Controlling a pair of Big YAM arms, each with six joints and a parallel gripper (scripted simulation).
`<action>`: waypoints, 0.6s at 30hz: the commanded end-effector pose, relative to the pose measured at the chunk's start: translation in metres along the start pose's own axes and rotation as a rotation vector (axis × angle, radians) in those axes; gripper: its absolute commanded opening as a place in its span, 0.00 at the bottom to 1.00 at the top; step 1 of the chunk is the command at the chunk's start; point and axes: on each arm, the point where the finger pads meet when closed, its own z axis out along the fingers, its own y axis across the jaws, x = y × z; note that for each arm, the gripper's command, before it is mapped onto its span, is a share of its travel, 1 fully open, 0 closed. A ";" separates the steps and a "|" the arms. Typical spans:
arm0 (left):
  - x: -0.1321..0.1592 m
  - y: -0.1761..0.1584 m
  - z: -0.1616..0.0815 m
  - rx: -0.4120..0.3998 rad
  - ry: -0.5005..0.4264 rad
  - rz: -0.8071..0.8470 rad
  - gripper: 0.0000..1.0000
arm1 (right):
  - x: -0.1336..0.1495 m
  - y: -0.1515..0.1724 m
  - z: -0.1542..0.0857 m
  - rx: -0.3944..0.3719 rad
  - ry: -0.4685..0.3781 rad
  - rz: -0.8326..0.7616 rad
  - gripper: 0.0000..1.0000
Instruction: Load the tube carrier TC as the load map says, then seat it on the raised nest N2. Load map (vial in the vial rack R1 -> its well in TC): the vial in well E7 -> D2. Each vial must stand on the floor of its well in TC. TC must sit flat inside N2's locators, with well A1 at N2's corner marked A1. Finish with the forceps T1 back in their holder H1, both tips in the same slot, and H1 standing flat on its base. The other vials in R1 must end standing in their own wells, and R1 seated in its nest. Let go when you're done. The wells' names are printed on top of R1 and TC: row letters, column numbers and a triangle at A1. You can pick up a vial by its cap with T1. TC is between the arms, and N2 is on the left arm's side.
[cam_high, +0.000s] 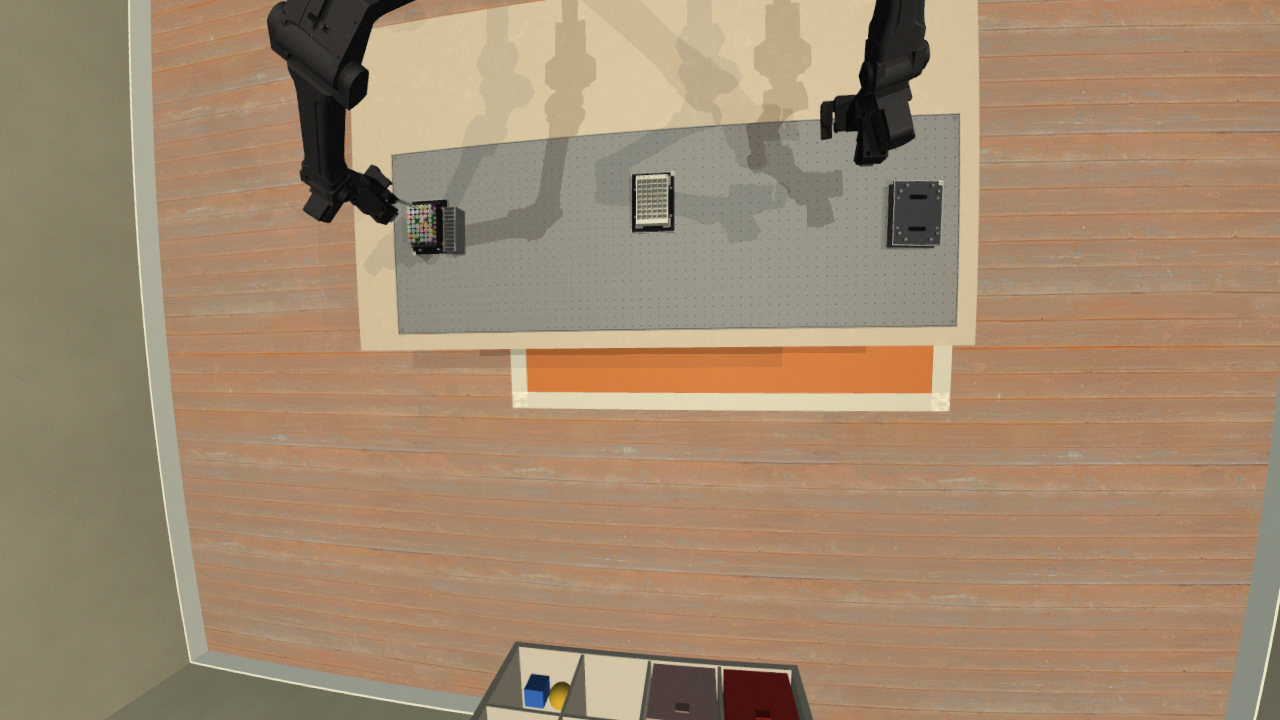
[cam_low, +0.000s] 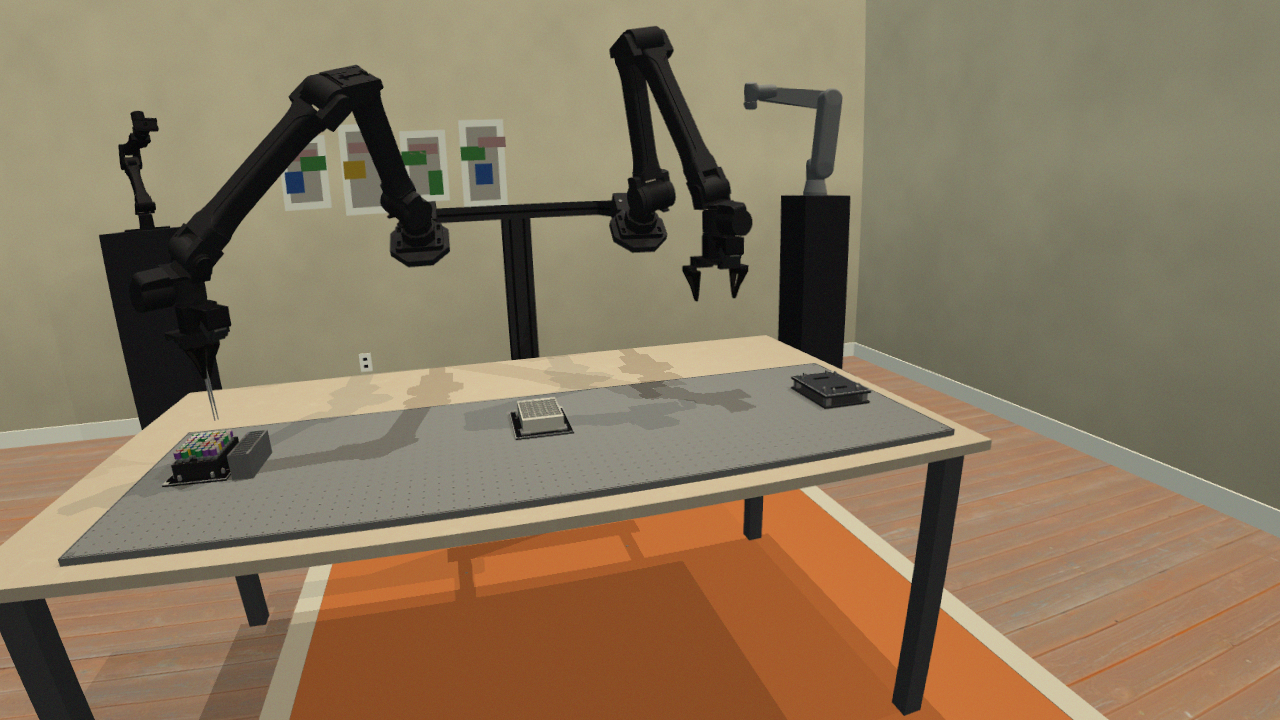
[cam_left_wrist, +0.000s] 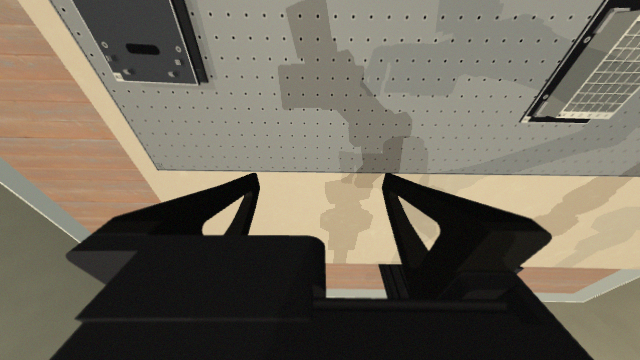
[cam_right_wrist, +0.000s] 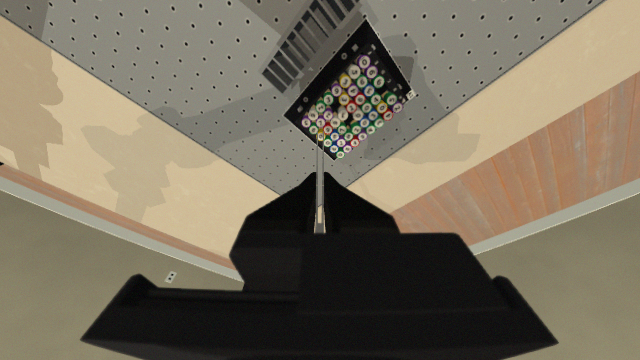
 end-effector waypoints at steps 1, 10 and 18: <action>-0.008 0.002 -0.002 -0.003 -0.016 0.015 1.00 | -0.003 0.007 0.017 -0.020 -0.004 -0.033 0.07; -0.008 0.002 -0.002 -0.003 -0.016 0.015 1.00 | -0.004 0.007 0.017 -0.014 -0.003 -0.018 0.07; -0.008 0.002 -0.002 -0.003 -0.016 0.015 1.00 | -0.004 0.009 0.017 -0.013 -0.001 -0.010 0.07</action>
